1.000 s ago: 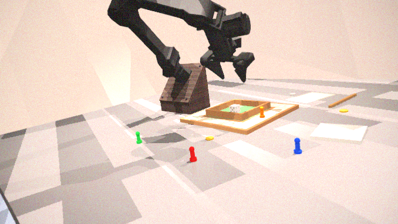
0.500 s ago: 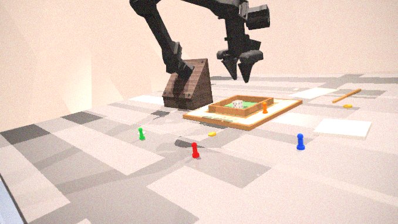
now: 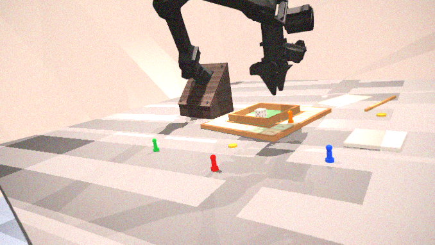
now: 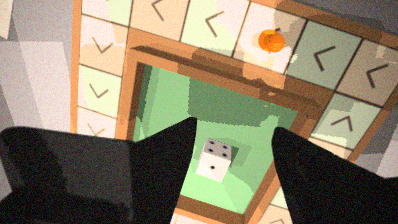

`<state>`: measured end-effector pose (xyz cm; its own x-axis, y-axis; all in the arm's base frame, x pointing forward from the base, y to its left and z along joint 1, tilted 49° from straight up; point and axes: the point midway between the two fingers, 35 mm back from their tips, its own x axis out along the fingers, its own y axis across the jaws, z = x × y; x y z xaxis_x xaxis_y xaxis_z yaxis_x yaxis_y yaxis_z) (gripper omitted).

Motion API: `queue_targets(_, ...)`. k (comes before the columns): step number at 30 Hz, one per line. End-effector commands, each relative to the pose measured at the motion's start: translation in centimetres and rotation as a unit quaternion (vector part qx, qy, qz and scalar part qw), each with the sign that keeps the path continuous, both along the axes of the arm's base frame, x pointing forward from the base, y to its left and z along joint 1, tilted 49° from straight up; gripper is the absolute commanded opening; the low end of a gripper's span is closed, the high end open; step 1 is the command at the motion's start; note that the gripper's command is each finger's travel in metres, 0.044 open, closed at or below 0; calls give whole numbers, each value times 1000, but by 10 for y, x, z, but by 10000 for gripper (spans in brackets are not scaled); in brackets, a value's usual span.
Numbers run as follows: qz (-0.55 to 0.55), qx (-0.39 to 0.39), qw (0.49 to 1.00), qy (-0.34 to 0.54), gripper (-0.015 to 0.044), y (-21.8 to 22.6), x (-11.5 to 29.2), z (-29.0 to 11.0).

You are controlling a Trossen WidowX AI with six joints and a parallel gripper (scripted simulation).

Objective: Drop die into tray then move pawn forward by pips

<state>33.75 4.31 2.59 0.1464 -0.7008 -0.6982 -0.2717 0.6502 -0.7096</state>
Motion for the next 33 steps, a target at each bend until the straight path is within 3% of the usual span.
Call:
queue_targets(1, -255, 41, 922, -288, 200, -11, 47, 4)
queue_targets(33, -255, 41, 922, -288, 200, -32, 54, -17)
